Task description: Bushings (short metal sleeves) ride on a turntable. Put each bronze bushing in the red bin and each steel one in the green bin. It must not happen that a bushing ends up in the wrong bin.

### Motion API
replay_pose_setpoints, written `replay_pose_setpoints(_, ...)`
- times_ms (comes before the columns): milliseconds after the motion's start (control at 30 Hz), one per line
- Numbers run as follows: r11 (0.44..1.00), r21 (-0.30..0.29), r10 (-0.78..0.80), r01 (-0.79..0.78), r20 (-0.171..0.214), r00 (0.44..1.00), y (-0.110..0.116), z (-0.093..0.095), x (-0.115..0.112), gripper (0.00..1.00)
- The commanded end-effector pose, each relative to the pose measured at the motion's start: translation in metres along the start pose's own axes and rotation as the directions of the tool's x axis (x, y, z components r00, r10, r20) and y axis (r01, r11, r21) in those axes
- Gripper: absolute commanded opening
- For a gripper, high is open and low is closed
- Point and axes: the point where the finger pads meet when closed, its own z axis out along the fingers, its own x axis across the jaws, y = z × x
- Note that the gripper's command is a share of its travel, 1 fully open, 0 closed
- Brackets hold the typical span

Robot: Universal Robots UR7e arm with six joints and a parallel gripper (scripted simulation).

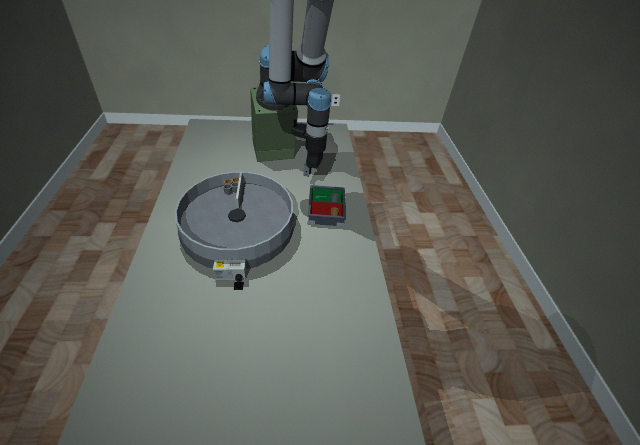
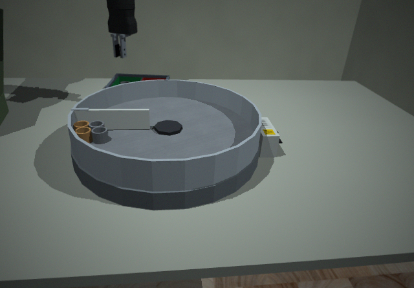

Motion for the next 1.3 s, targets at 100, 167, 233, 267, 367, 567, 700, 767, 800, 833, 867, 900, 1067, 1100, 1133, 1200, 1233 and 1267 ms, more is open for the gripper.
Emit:
replay_pose_setpoints(100, 1.0, -0.006, -0.002, 0.002, 0.0, 1.0, -0.042, 0.003, -0.019, 0.4)
replay_pose_setpoints(167, 1.0, -0.006, -0.002, 0.002, 0.0, 1.0, -0.042, 0.003, -0.019, 0.4)
replay_pose_setpoints(233, 1.0, -0.006, -0.002, 0.002, 0.0, 1.0, -0.052, 0.004, -0.023, 0.4)
replay_pose_setpoints(267, 1.0, -0.006, -0.002, 0.002, 0.0, 1.0, -0.062, 0.005, -0.027, 0.4)
replay_pose_setpoints(367, 1.0, -0.006, -0.002, 0.002, 0.0, 1.0, -0.091, 0.007, -0.039, 0.4)
replay_pose_setpoints(567, 1.0, -0.006, -0.002, 0.002, 0.0, 1.0, -0.112, 0.009, -0.049, 0.4)
replay_pose_setpoints(700, 1.0, -0.006, -0.002, 0.002, 0.0, 1.0, -0.14, 0.012, -0.061, 0.4)
replay_pose_setpoints(767, 1.0, -0.006, -0.002, 0.002, 0.0, 1.0, -0.143, 0.012, -0.062, 0.4)
replay_pose_setpoints(800, 1.0, -0.006, -0.002, 0.002, 0.0, 1.0, -0.143, 0.012, -0.062, 0.4)
replay_pose_setpoints(833, 1.0, -0.006, -0.002, 0.002, 0.0, 1.0, -0.143, 0.012, -0.062, 0.4)
replay_pose_setpoints(867, 1.0, -0.006, -0.002, 0.002, 0.0, 1.0, -0.143, 0.012, -0.062, 0.4)
replay_pose_setpoints(900, 1.0, -0.006, -0.002, 0.002, 0.0, 1.0, -0.153, 0.013, -0.066, 0.4)
replay_pose_setpoints(1067, 1.0, -0.006, -0.002, 0.002, 0.0, 1.0, -0.193, 0.016, -0.083, 0.4)
replay_pose_setpoints(1100, 1.0, -0.006, -0.002, 0.002, 0.0, 1.0, -0.193, 0.016, -0.083, 0.4)
replay_pose_setpoints(1133, 1.0, -0.006, -0.002, 0.002, 0.0, 1.0, -0.193, 0.016, -0.083, 0.4)
replay_pose_setpoints(1200, 1.0, -0.006, -0.002, 0.002, 0.0, 1.0, -0.204, 0.017, -0.087, 0.4)
replay_pose_setpoints(1233, 1.0, -0.006, -0.002, 0.002, 0.0, 1.0, -0.214, 0.018, -0.092, 0.4)
replay_pose_setpoints(1267, 1.0, -0.006, -0.002, 0.002, 0.0, 1.0, -0.214, 0.018, -0.092, 0.4)
